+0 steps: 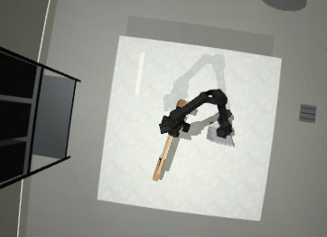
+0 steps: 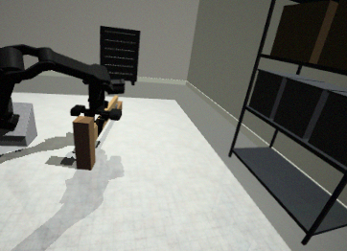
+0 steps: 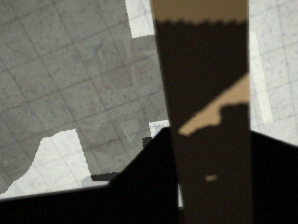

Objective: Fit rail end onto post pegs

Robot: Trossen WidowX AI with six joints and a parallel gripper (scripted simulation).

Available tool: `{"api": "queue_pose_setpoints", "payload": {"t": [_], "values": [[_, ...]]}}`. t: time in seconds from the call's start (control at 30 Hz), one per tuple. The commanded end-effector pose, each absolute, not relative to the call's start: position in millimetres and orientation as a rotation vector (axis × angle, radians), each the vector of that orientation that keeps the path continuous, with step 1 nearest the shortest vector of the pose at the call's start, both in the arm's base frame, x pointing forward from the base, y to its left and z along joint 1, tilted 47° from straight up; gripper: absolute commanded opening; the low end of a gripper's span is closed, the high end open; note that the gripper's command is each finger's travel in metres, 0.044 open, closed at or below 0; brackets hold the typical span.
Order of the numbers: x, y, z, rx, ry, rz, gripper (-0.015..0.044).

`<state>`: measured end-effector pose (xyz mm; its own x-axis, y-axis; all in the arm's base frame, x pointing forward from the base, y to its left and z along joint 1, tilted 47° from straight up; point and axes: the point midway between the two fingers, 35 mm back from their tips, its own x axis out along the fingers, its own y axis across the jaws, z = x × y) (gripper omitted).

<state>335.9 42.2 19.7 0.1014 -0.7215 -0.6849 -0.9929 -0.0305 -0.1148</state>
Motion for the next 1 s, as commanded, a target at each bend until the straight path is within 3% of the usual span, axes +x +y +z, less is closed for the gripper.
{"api": "queue_pose_setpoints", "payload": {"t": [0.0, 0.97], "values": [[335.7, 43.3, 19.5, -1.806, 1.671, 0.614, 0.0000], [335.1, 42.9, 19.1, -1.806, 1.671, 0.614, 0.0000]]}}
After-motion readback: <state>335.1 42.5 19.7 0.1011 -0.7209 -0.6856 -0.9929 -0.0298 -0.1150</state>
